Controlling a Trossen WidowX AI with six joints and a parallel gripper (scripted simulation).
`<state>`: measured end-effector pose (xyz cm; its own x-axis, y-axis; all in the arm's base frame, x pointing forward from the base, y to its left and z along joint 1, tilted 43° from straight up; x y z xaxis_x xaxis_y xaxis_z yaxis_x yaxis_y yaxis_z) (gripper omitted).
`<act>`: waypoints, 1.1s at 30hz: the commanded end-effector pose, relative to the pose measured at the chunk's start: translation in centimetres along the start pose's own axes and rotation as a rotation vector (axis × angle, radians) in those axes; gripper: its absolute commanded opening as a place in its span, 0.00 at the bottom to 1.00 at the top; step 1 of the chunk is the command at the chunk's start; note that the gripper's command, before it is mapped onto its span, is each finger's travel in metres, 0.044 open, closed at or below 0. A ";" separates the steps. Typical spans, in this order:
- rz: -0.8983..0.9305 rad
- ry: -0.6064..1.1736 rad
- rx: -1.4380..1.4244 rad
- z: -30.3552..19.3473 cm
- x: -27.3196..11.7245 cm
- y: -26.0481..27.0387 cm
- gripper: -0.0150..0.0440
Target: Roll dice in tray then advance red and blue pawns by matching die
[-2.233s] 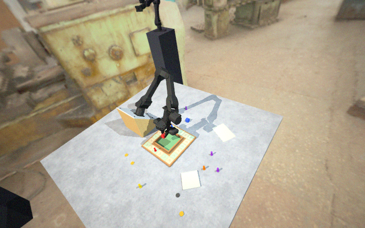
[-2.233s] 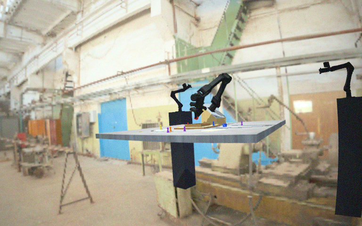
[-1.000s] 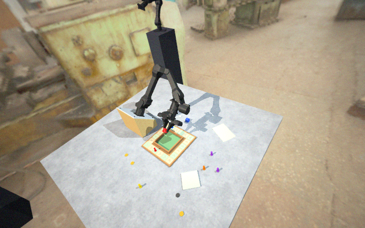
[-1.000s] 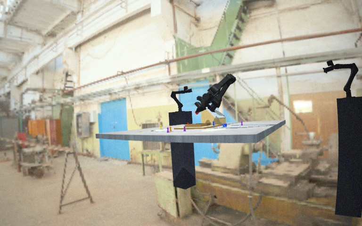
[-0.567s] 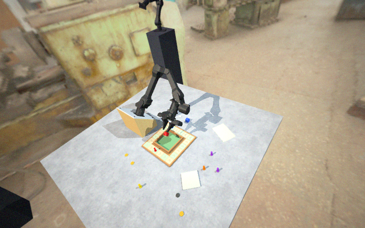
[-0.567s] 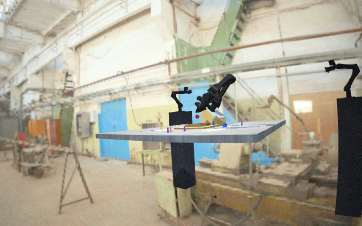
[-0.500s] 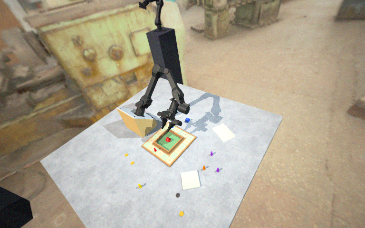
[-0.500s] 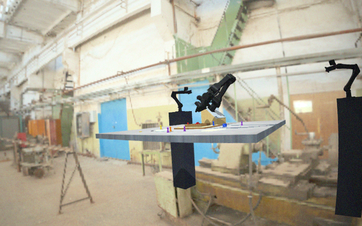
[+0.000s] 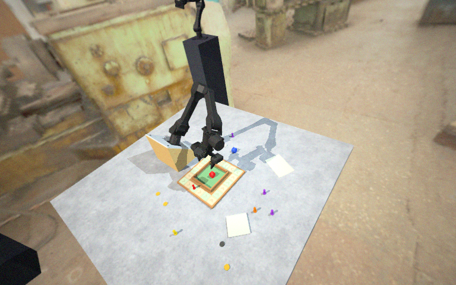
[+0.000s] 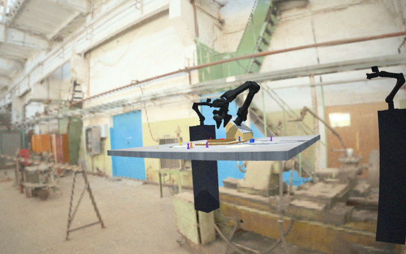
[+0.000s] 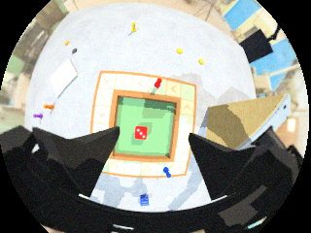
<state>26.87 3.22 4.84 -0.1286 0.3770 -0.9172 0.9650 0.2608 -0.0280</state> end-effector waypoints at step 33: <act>0.368 0.164 -1.629 -22.6 -3.8 0.1 0.72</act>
<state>22.26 21.68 17.02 -0.0875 0.6724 -0.7350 -0.2407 0.7017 0.6706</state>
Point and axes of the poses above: the point midway between the two fingers, 35 mm back from their tips, its own x axis out along the fingers, its own y axis across the jaws, z = x × y, the point moved 4 cm from there along -x, back along the fingers, and after that the axes turned 3 degrees about -x, right-handed, at the moved point
